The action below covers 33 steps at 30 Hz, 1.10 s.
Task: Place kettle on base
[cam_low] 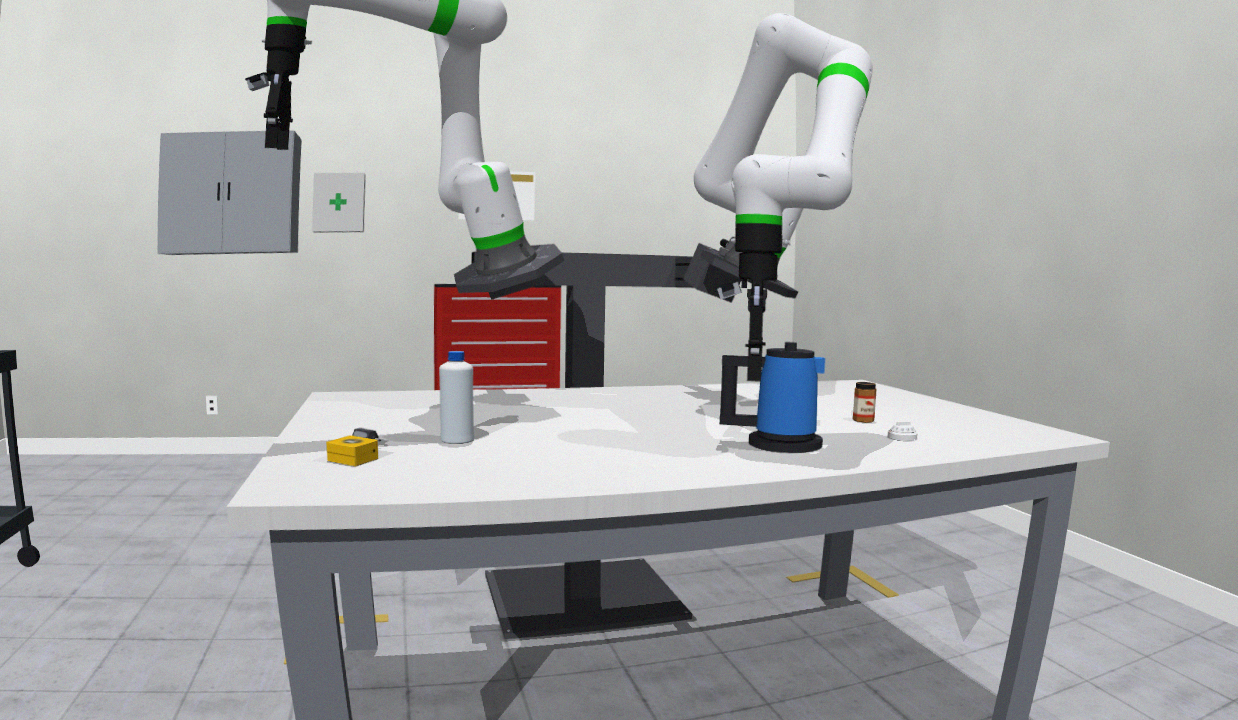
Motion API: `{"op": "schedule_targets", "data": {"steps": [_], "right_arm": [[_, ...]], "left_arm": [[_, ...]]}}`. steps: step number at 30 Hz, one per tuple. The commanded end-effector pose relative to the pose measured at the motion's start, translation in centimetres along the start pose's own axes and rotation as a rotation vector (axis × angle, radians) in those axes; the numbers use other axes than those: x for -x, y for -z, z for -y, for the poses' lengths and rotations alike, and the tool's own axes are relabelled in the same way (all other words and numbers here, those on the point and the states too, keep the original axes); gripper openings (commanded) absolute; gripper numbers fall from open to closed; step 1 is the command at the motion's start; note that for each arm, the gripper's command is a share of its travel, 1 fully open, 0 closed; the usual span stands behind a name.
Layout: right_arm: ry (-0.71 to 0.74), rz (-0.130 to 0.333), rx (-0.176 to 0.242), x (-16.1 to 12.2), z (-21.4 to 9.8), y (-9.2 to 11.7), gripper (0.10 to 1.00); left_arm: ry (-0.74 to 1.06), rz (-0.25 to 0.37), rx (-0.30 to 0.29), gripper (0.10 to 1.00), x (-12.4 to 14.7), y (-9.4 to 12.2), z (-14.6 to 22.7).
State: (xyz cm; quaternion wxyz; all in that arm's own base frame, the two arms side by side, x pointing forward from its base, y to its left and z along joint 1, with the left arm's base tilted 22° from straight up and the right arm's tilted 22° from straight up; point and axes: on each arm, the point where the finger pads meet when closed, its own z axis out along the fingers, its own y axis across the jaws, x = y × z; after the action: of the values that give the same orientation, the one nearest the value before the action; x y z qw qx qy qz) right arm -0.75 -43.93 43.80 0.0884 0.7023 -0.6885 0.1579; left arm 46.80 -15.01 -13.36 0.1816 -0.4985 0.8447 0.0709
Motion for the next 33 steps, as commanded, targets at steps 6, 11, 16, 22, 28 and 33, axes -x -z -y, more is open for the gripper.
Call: {"op": "schedule_targets", "data": {"steps": [6, 11, 16, 22, 28, 33], "right_arm": [[0.000, -0.002, 0.000, -0.03, -0.04, 0.12, 1.000], [0.000, -0.002, 0.000, -0.03, -0.04, 0.12, 1.000], [0.000, -0.002, 0.000, -0.03, -0.04, 0.12, 1.000], [0.000, -0.002, 0.000, -0.03, -0.04, 0.12, 1.000], [0.000, -0.002, 0.000, -0.03, -0.04, 0.12, 1.000], [0.000, -0.002, 0.000, -0.03, -0.04, 0.12, 1.000]], "left_arm": [[0.001, -0.001, -0.002, 0.099, -0.02, 0.06, 0.11], [0.001, -0.001, -0.002, 0.099, -0.02, 0.06, 0.11], [0.001, -0.001, -0.002, 0.099, -0.02, 0.00, 0.11], [0.001, -0.001, -0.002, 0.099, -0.02, -0.23, 0.11], [0.001, -0.001, -0.002, 0.099, -0.02, -0.24, 0.11], [0.001, -0.001, -0.002, 0.099, -0.02, -0.24, 0.11]]}}
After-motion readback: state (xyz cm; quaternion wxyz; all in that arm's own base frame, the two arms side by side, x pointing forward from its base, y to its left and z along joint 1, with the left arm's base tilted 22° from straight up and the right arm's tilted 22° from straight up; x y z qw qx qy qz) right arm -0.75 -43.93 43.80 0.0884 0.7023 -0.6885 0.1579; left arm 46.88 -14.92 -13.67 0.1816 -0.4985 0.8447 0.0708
